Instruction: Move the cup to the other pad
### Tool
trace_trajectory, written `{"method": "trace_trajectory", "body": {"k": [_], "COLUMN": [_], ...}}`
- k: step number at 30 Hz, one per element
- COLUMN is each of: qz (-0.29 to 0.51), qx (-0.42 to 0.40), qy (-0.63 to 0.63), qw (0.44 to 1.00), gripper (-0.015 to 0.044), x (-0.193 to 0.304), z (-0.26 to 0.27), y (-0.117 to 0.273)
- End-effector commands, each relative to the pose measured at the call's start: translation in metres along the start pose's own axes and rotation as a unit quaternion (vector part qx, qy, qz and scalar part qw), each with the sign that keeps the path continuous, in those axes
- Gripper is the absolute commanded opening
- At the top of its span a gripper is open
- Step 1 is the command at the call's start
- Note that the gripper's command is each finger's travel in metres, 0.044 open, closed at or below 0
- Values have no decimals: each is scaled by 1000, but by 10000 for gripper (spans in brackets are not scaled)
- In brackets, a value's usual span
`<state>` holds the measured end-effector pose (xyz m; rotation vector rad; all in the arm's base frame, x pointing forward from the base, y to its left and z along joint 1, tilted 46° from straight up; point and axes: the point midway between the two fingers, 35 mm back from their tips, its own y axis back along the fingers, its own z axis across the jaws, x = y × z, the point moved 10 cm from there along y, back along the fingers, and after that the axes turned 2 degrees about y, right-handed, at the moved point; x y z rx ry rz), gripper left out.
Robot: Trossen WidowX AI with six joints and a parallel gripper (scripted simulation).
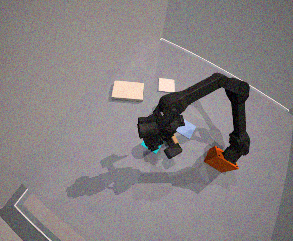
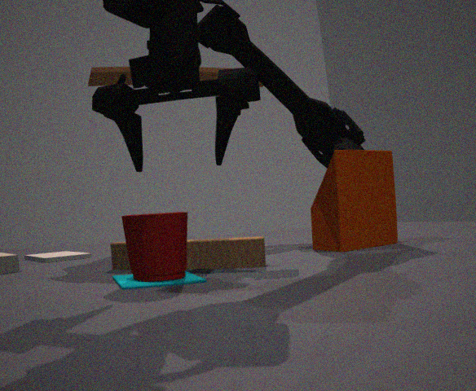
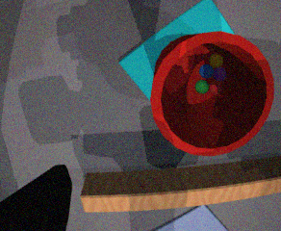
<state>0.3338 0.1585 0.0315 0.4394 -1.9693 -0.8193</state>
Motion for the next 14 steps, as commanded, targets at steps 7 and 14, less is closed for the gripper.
{"method": "trace_trajectory", "body": {"k": [7,14], "qz": [-6,-4], "qx": [-2,1], "qy": [-5,-2], "qw": [1000,1000], "gripper": [440,440], "x": [2,2], "z": [-1,0], "y": [33,28]}}
